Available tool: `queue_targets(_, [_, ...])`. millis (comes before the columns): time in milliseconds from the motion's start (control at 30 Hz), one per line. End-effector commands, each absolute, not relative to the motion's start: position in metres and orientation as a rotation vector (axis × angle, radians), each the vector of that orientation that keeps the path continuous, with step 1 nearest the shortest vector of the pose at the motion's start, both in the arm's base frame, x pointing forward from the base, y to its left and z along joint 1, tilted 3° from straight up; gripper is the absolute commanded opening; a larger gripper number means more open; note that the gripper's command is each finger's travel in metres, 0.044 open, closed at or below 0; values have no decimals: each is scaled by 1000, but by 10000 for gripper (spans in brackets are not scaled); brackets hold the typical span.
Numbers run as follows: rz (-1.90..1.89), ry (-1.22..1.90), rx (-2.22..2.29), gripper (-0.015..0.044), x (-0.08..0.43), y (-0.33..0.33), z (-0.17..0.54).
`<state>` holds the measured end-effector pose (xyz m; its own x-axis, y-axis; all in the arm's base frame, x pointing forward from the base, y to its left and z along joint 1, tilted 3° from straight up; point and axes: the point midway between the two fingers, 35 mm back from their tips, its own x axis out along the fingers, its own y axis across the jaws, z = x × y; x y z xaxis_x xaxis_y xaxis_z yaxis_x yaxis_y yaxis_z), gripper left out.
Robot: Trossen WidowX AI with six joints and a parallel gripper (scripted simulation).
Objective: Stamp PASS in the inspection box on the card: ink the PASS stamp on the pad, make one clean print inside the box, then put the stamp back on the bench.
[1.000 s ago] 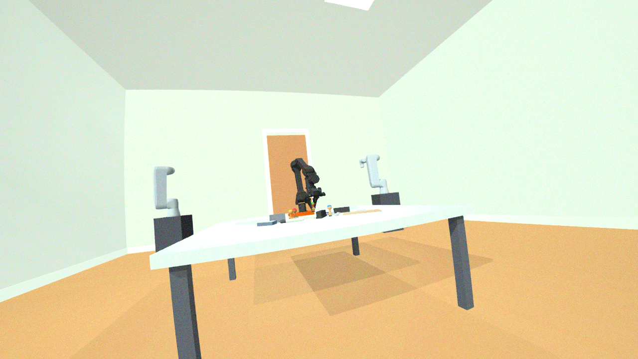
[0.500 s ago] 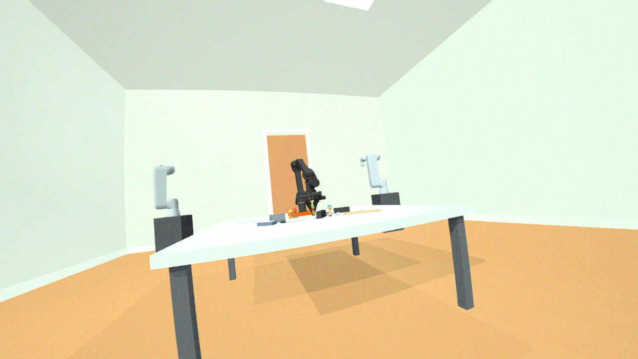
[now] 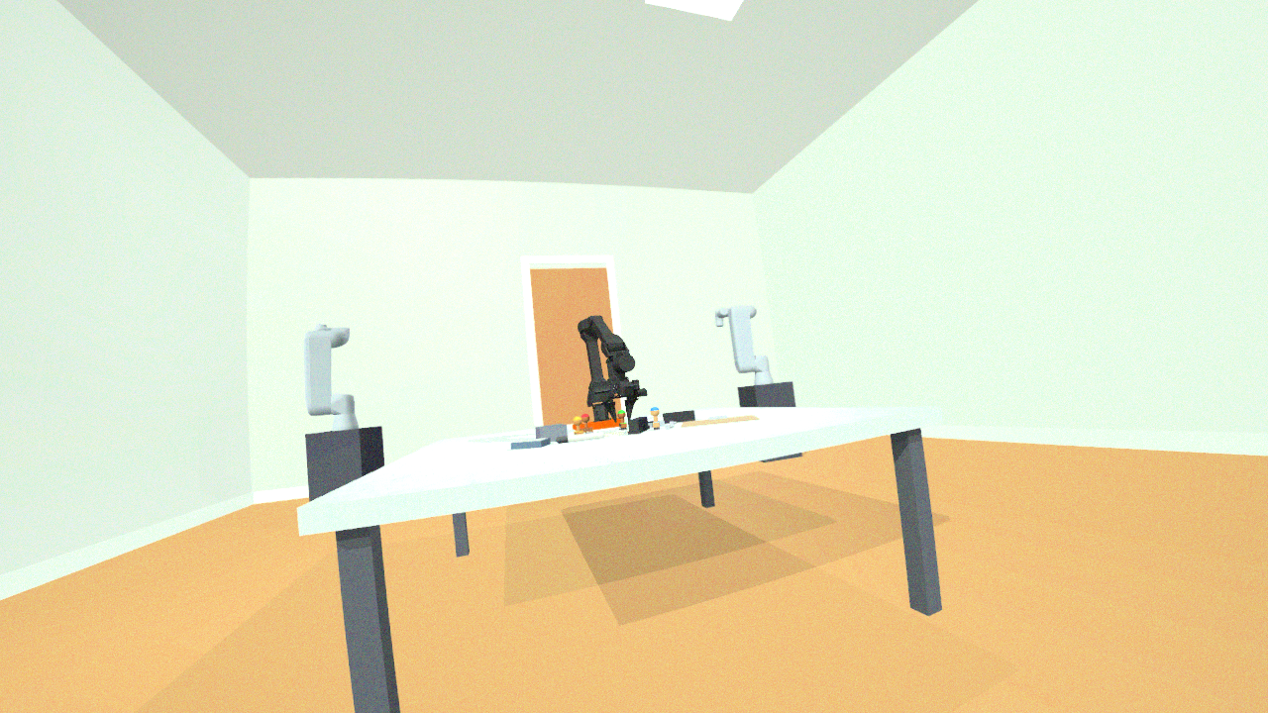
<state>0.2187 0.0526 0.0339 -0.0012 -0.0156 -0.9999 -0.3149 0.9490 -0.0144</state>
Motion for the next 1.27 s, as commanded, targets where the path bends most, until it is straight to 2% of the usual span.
queue_targets(0, [240,1559,-263,258,223,54,54])
queue_targets(233, [244,1560,-264,258,220,57,147])
queue_targets(1233, [245,1557,-269,258,220,57,150])
